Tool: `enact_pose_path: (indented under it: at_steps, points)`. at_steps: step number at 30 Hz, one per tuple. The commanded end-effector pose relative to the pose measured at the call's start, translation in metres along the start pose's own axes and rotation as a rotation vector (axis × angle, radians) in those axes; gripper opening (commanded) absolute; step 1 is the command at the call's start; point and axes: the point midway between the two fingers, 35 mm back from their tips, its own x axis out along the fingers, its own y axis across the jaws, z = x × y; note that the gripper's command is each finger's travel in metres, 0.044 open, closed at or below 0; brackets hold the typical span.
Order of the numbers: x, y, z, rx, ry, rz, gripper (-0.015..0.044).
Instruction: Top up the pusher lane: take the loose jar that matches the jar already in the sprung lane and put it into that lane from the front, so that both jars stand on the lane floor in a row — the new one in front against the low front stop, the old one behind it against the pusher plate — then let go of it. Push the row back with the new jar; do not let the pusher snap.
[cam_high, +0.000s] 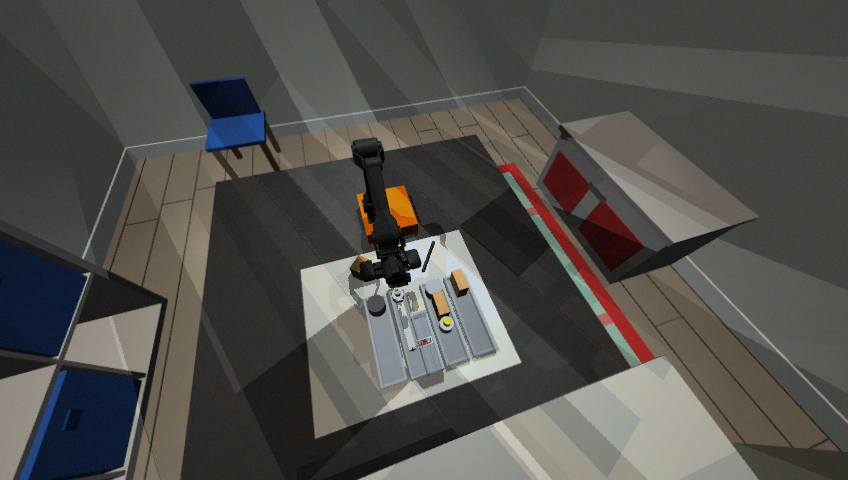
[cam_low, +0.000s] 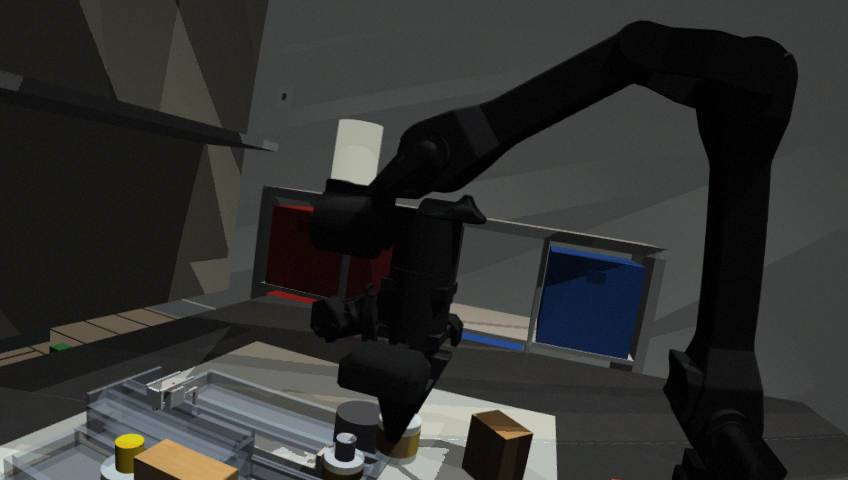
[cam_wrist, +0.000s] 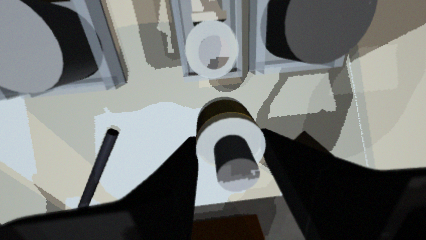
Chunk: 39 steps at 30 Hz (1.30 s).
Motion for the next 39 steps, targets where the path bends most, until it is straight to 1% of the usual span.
enact_pose_path:
  at_steps: [1,11,39]
  points:
    - [0.009,0.003,0.004,0.004,-0.006,0.004,0.0]
    - [0.033,0.003,0.004,0.004,-0.006,0.004,0.0]
    - [0.032,0.003,0.016,0.004,-0.007,0.004,0.0]
